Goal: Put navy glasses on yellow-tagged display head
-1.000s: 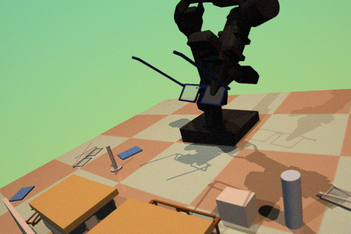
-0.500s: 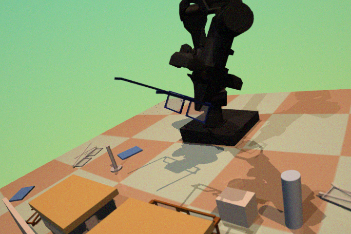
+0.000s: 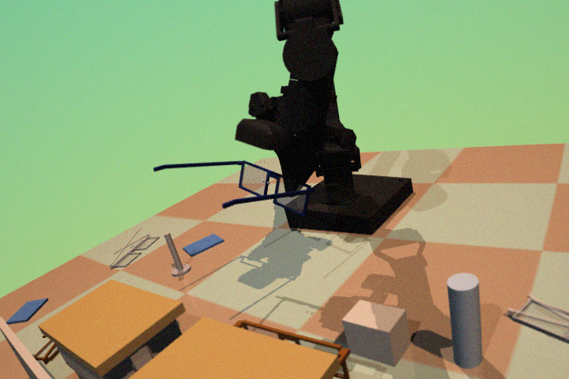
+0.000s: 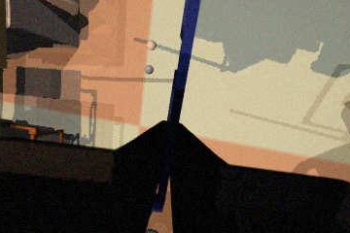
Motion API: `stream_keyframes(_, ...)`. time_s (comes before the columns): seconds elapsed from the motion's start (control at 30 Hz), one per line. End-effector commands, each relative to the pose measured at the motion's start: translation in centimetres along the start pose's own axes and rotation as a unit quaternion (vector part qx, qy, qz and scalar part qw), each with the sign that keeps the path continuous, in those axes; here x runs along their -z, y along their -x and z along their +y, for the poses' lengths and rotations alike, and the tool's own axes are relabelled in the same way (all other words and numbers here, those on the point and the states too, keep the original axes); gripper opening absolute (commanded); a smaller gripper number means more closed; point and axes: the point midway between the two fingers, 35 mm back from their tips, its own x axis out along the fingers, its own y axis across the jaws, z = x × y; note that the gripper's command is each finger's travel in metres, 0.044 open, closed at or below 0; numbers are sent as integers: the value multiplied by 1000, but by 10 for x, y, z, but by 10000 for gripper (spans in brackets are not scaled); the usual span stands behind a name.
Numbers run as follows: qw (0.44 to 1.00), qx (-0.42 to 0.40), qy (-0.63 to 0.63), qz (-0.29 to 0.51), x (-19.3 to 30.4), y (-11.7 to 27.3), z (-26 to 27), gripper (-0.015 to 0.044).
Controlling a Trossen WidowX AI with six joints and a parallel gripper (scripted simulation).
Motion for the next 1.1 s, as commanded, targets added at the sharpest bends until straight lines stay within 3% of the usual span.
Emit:
stream_keyframes(0.0,1000,26,12,7,-8,-8,3,0)
stream_keyframes(1.07,978,148,58,139,-76,-58,13,0)
